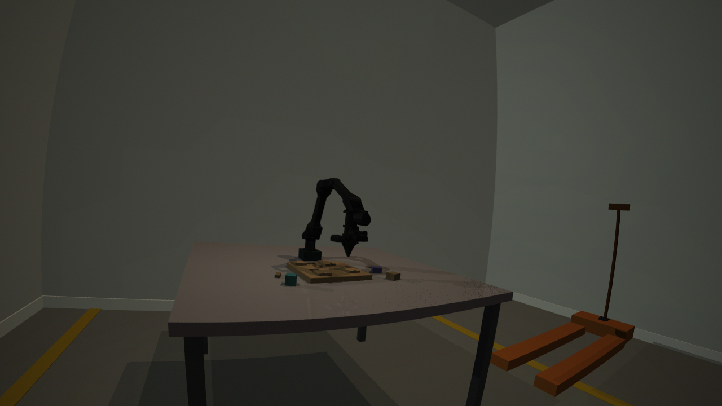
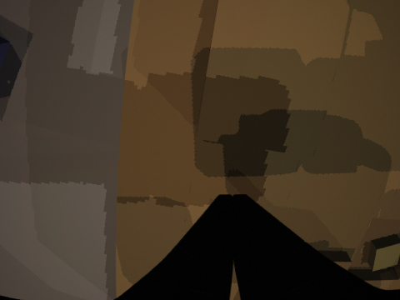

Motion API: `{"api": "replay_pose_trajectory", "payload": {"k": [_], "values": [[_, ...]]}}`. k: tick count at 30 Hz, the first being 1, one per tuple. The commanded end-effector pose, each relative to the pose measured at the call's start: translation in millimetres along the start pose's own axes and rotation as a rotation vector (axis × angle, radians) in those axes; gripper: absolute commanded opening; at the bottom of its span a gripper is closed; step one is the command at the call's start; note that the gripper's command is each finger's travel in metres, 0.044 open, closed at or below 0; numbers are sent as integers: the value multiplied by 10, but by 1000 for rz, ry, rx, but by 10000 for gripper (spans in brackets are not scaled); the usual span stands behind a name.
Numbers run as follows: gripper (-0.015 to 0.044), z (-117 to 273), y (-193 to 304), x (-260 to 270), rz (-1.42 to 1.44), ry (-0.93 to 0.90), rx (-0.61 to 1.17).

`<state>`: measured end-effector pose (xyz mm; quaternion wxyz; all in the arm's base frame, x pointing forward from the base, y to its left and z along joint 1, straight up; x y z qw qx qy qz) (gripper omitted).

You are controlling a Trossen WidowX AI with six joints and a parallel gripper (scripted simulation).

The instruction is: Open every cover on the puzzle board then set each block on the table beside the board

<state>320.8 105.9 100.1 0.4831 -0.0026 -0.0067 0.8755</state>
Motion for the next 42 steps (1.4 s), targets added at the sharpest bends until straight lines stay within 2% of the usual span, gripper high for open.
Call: {"api": "replay_pose_trajectory", "payload": {"k": [1, 42], "values": [[0, 25, -231, 123, -176, 2, -16], [0, -19, -237, 122, -176, 2, -16]]}}
Point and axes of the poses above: the point midway between the two fingers, 35 mm back from their tips, its own z axis back along the fingers, its own x axis across the jaws, y = z × x, the point moved 3 cm from there along z, back along the fingers, and after that the axes turned 13 degrees about z, right-handed, at the moved point
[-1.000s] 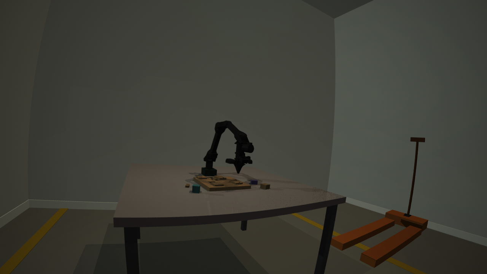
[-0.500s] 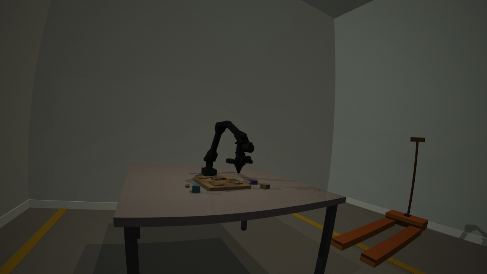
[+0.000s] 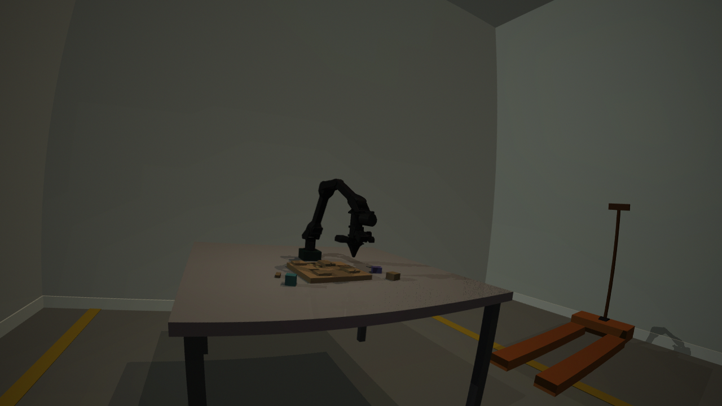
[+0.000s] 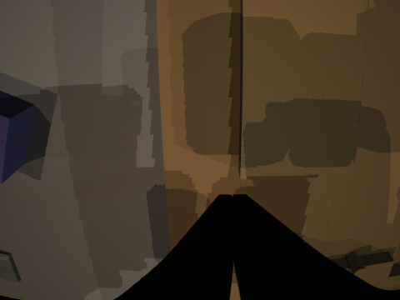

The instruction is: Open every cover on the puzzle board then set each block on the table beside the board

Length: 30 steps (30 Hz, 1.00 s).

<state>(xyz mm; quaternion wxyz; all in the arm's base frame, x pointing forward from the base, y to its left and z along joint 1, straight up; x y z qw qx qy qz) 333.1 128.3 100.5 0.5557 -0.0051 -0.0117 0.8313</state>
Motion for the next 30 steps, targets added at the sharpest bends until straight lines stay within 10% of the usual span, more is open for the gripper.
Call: {"api": "replay_pose_trajectory", "payload": {"k": [1, 30], "values": [[0, -29, -13, 1, -6, 1, -5], [0, -317, -29, 1, -6, 1, -5]]}}
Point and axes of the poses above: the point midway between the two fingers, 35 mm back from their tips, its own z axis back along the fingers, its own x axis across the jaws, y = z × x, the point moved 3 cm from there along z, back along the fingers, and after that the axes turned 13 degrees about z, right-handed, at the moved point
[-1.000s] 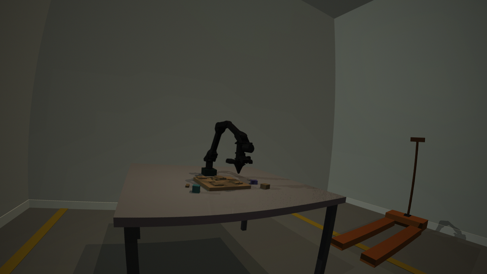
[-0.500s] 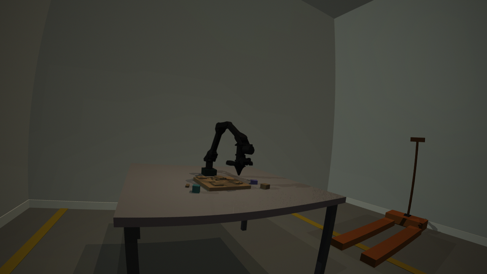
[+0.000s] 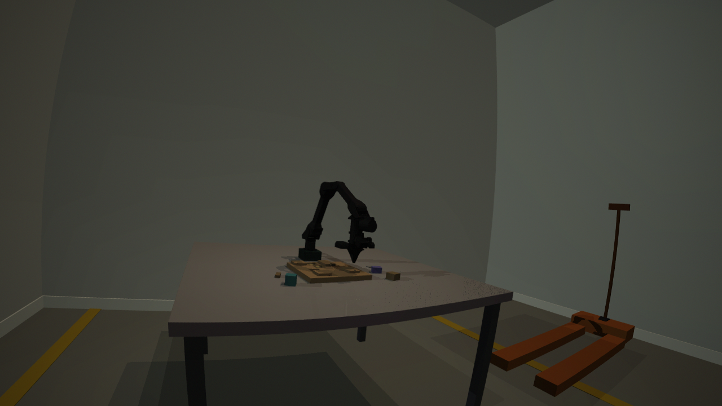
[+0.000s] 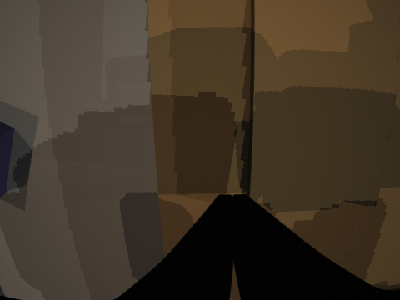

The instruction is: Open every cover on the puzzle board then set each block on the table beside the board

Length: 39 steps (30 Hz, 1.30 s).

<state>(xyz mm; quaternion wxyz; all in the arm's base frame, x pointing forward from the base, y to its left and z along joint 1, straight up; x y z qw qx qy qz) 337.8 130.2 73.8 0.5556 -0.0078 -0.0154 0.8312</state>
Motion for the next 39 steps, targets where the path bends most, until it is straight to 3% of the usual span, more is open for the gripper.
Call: {"api": "replay_pose_trajectory", "payload": {"k": [1, 39], "values": [[0, -58, 16, 2, -6, 0, 4], [0, -278, 97, -125, -6, 1, 5]]}}
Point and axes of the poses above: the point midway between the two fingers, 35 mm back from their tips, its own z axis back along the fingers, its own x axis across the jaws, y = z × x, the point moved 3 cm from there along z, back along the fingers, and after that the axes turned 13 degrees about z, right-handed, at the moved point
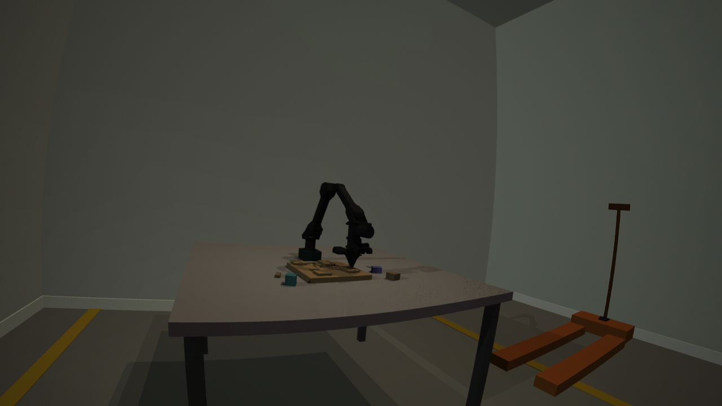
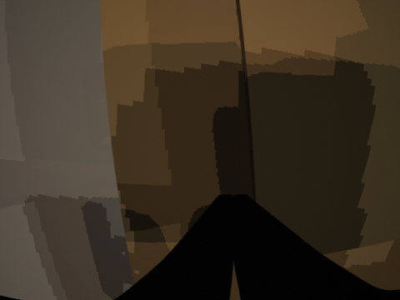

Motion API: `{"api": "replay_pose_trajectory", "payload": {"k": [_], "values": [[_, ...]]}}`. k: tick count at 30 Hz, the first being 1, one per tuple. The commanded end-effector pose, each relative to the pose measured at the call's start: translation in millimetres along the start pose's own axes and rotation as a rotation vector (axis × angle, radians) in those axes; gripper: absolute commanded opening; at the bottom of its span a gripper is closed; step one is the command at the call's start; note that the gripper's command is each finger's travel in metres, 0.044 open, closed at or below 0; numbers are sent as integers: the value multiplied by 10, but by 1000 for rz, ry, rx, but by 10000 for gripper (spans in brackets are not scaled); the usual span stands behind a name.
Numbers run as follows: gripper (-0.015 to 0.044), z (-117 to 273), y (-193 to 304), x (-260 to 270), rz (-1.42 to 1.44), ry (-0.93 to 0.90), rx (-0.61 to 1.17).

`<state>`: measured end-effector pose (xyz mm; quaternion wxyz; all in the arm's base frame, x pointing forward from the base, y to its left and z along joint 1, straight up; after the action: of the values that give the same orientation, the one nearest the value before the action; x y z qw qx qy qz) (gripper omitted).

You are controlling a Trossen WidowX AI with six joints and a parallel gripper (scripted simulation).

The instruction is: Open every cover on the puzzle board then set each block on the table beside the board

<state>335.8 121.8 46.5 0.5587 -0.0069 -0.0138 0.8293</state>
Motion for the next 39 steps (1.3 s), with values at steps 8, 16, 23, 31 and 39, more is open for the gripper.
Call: {"api": "replay_pose_trajectory", "payload": {"k": [8, 16, 23, 31, 39], "values": [[0, -8, 72, -120, 1, 2, 2], [0, -8, 97, -216, 1, 2, 2], [0, -8, 123, -306, 1, 3, 2], [0, -8, 126, -372, 1, 4, 2], [0, -7, 127, -473, 1, 4, 2]]}}
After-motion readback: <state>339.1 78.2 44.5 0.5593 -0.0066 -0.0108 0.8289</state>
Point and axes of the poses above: the point midway between the two fingers, 35 mm back from their tips, its own z axis back along the fingers, its own x axis across the jaws, y = z × x, the point moved 3 cm from there along z, back along the fingers, and after that the axes turned 13 degrees about z, right-handed, at the moved point
